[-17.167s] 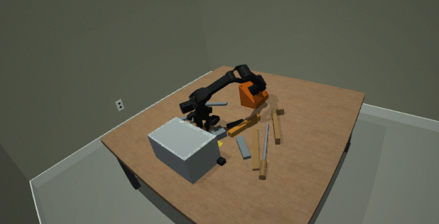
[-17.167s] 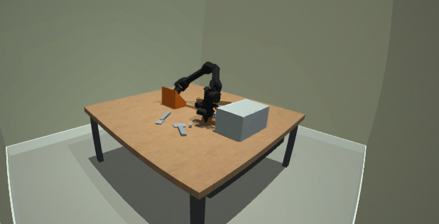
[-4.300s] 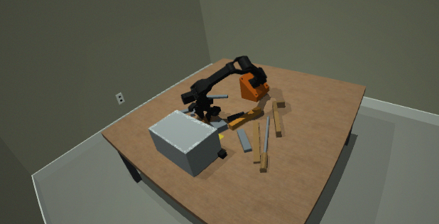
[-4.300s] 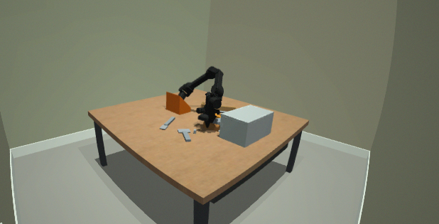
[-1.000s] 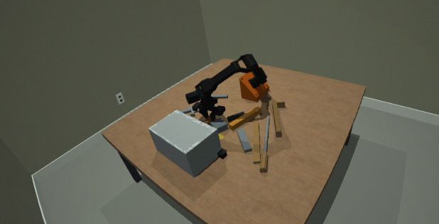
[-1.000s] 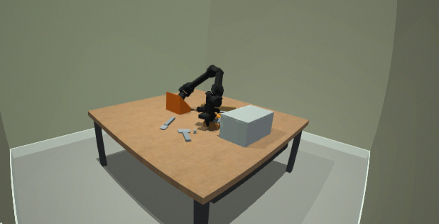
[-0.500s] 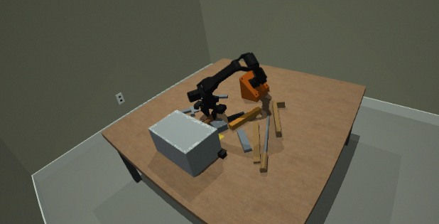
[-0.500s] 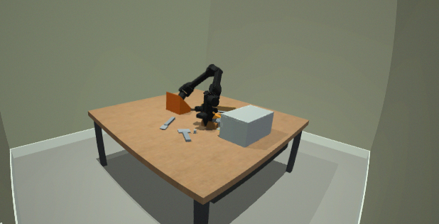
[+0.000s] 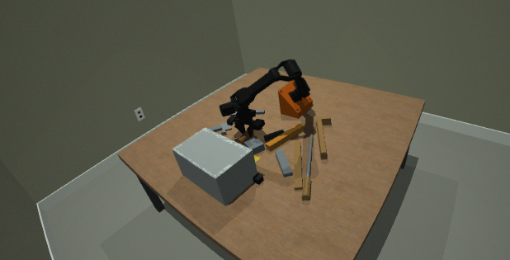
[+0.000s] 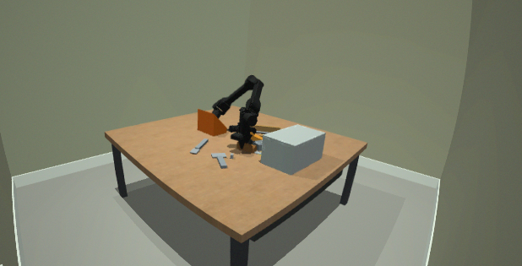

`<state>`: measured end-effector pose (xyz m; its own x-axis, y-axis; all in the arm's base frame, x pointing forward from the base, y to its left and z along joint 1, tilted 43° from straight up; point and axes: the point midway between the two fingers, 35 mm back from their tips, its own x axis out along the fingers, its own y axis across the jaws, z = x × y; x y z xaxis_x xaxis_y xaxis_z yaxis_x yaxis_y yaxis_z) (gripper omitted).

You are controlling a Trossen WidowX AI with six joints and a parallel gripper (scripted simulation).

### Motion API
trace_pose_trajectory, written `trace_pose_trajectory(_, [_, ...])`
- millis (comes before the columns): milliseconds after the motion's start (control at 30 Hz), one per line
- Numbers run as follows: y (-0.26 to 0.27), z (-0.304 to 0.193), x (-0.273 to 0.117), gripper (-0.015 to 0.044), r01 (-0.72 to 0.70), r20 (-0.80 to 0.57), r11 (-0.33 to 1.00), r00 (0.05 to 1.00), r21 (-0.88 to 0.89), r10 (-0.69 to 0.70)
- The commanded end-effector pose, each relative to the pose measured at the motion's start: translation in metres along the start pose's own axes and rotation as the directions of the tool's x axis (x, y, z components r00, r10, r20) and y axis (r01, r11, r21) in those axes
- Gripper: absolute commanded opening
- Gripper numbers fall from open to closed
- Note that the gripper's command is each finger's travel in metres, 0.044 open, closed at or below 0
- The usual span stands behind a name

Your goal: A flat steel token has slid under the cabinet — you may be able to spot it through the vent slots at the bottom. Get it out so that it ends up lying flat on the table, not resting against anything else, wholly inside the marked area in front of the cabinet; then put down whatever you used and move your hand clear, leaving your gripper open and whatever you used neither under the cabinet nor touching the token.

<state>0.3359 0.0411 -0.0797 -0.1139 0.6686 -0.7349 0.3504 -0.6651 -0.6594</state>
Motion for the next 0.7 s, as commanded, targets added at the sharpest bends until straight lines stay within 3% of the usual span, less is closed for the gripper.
trace_pose_trajectory(0, [0.000, 0.006, 0.001, 0.0000, 0.002, 0.002, 1.000, 1.000, 0.001, -0.002])
trace_pose_trajectory(667, [0.001, 0.031, 0.001, 0.0000, 0.002, 0.003, 1.000, 1.000, 0.001, -0.002])
